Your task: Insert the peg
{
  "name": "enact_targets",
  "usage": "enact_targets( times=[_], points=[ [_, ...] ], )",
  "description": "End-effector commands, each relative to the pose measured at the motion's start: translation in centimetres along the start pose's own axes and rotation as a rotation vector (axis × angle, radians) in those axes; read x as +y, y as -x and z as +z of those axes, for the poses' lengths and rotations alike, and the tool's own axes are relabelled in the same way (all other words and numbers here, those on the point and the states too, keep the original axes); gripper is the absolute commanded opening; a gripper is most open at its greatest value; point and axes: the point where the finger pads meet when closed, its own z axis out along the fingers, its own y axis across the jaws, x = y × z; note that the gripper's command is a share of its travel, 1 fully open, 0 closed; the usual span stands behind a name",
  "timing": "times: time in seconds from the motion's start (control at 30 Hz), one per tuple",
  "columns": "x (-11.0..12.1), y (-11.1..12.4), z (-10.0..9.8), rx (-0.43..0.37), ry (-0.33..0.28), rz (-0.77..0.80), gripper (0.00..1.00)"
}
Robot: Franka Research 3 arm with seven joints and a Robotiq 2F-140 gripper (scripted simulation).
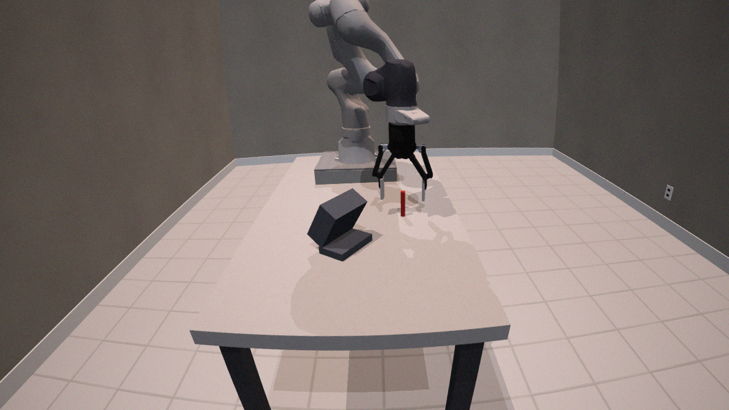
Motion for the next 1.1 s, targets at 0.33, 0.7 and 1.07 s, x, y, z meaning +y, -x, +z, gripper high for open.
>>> enact_targets(
  times=[0.33,0.7,1.07],
  points=[
    [0.0,-0.01,-0.02,0.0,0.0,0.0,0.64],
    [0.0,-0.01,-0.02,0.0,0.0,0.0,0.47],
    [0.0,-0.01,-0.02,0.0,0.0,0.0,0.29]
  ],
)
